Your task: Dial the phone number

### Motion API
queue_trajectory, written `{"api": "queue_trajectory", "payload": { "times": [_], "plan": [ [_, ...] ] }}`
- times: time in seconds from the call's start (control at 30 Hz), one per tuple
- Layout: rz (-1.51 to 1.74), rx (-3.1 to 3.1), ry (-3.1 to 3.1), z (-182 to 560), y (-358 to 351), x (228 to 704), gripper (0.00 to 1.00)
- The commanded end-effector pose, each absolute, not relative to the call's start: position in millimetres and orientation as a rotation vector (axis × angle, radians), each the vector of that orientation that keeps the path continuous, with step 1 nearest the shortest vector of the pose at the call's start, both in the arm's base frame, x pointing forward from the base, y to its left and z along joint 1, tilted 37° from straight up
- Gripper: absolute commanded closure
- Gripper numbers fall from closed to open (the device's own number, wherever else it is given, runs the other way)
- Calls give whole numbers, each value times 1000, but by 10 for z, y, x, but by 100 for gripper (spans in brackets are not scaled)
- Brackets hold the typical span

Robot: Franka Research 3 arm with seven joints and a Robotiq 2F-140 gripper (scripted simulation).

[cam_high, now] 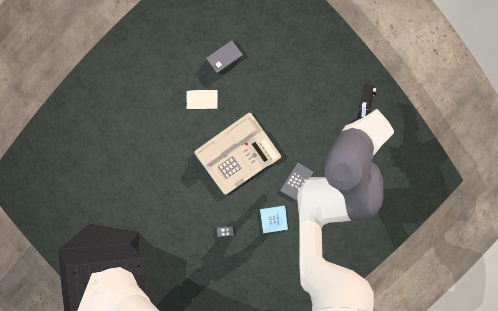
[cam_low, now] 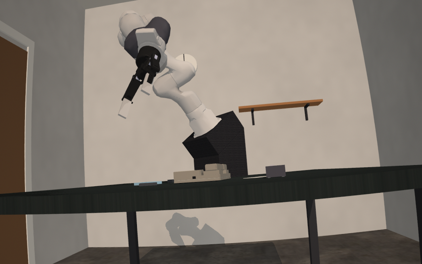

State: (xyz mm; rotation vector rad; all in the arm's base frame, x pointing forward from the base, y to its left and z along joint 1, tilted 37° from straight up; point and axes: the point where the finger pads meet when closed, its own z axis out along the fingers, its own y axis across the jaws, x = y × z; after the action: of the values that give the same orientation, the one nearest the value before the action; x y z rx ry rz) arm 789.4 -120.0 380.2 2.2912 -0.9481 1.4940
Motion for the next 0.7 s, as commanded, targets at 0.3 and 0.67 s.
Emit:
{"api": "queue_trajectory", "payload": {
  "times": [0.3, 0.67],
  "plan": [
    [1494, 2291, -948, 3803, -1199, 7895, 0],
    [1488, 2284, -958, 3825, -1226, 7886, 100]
  ]
}}
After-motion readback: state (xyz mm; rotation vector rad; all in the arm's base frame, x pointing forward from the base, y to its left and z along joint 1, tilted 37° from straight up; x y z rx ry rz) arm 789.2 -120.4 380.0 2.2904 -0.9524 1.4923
